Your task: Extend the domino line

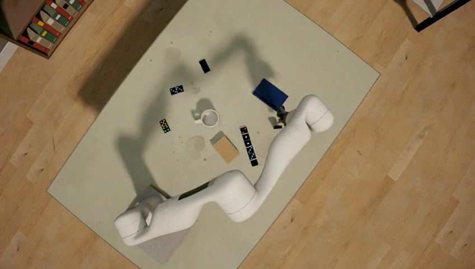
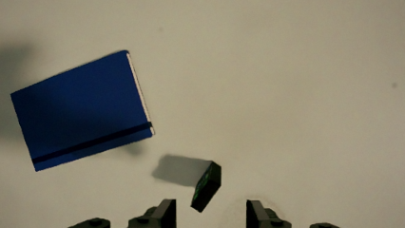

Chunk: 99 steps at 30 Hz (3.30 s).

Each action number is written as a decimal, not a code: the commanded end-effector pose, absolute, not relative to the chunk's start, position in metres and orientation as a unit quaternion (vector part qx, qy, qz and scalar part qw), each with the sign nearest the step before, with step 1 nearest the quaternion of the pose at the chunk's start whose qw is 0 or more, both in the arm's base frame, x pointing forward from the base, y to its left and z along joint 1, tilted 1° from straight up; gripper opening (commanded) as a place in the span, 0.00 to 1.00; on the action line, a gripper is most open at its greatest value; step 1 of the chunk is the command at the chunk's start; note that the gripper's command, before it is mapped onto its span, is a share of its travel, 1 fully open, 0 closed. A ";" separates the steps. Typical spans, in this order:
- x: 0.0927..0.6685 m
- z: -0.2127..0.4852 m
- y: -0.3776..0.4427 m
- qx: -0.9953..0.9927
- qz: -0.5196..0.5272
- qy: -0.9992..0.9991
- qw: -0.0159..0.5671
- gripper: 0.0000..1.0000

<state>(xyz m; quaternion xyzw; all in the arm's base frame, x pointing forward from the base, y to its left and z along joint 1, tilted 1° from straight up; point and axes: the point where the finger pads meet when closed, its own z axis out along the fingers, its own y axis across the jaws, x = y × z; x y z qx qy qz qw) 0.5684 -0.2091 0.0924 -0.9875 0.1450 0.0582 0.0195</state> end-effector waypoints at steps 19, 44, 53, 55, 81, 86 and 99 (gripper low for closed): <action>0.561 0.079 -0.202 -0.971 0.016 -0.238 0.008 0.49; 0.559 0.077 -0.198 -0.939 0.004 -0.345 0.001 0.49; 0.559 0.077 -0.198 -0.939 0.004 -0.345 0.001 0.49; 0.559 0.077 -0.198 -0.939 0.004 -0.345 0.001 0.49; 0.559 0.076 -0.198 -0.939 0.004 -0.345 0.001 0.49; 0.559 0.074 -0.198 -0.939 0.004 -0.345 0.001 0.49; 0.559 0.067 -0.198 -0.939 0.004 -0.345 0.001 0.49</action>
